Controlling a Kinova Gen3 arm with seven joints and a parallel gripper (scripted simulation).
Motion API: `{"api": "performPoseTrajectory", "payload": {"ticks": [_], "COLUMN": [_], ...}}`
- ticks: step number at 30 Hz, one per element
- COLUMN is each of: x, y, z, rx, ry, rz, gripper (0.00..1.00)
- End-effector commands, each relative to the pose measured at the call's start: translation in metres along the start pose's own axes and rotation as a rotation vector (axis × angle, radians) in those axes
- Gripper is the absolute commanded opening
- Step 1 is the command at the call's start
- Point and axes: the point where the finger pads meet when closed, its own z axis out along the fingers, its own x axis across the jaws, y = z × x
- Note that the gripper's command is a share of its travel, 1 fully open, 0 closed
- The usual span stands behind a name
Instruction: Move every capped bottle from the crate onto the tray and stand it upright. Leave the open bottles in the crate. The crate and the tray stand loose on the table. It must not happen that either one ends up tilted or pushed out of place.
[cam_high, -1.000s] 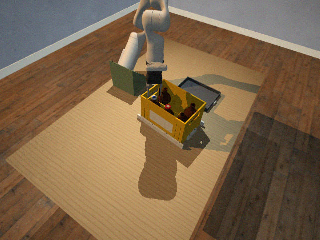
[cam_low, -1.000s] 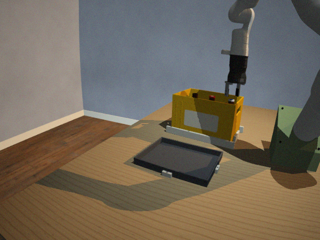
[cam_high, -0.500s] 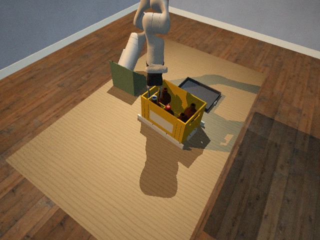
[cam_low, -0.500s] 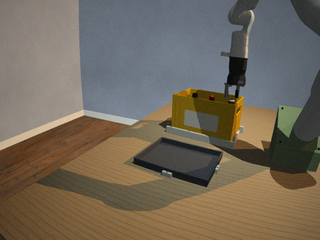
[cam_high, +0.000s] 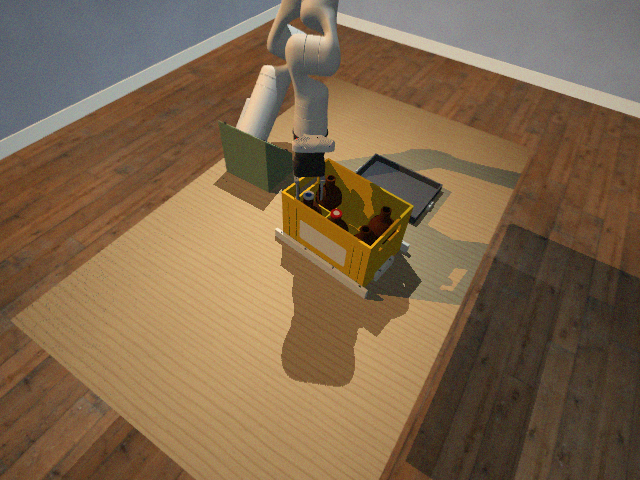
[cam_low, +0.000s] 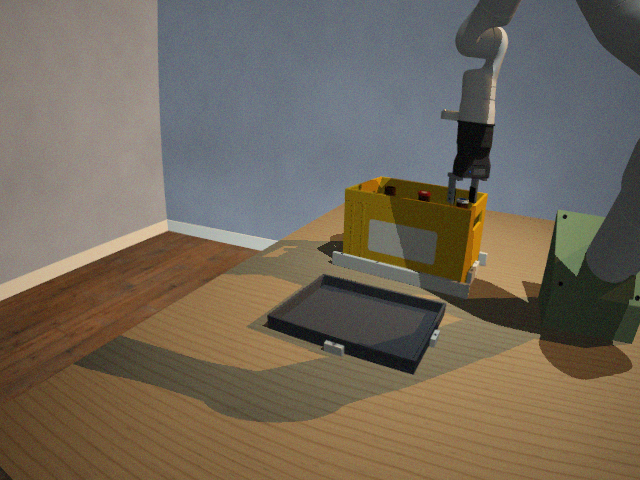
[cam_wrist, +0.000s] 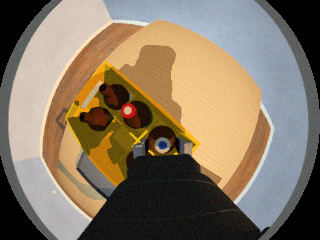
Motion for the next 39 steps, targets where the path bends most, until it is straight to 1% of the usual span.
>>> {"api": "performPoseTrajectory", "payload": {"ticks": [1,8,11,27,28,39], "x": [0.0,0.001,0.0,0.001,0.001,0.001], "y": [0.001,0.002,0.001,0.002,0.002,0.002], "z": [0.004,0.013,0.012,0.025,0.023,0.023], "rx": [-0.004,-0.006,-0.002,-0.006,-0.003,-0.003], "ry": [0.0,0.0,0.0,0.0,0.0,0.0], "rz": [0.001,0.001,0.0,0.001,0.0,0.0], "gripper": [1.0,1.0,1.0,1.0,0.0,0.0]}}
